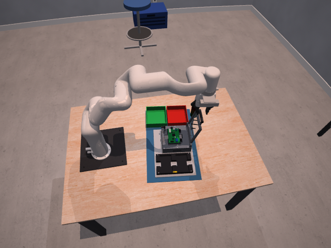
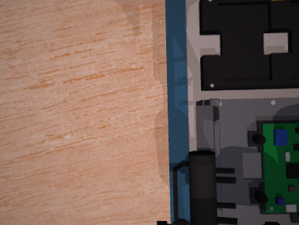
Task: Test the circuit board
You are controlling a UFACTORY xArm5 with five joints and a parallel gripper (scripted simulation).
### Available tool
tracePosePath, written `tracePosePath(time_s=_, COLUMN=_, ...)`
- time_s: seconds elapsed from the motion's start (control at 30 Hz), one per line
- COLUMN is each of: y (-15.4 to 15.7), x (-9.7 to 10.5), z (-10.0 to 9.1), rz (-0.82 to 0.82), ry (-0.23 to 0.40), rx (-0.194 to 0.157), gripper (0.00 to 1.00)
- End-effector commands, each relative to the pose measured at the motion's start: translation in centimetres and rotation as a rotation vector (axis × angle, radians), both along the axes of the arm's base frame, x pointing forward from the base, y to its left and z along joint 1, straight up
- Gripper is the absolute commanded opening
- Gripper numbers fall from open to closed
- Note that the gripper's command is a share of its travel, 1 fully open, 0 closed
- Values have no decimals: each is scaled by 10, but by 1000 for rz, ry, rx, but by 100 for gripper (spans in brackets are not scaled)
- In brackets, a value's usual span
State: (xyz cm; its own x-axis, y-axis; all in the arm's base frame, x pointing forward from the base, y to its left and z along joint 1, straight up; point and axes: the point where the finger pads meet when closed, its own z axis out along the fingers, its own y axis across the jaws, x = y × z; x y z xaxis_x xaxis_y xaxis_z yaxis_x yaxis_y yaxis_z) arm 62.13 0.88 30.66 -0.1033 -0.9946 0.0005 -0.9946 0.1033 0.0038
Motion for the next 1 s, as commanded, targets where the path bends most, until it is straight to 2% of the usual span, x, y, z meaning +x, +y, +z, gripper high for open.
tracePosePath(time_s=0.0, y=0, x=0, z=2, rz=0, ry=-5, rx=0, gripper=52)
tracePosePath(time_s=0.23, y=0, x=0, z=-3, rz=0, ry=-5, rx=0, gripper=52)
tracePosePath(time_s=0.77, y=0, x=1, z=-35, rz=0, ry=-5, rx=0, gripper=52)
tracePosePath(time_s=0.97, y=0, x=1, z=-37, rz=0, ry=-5, rx=0, gripper=52)
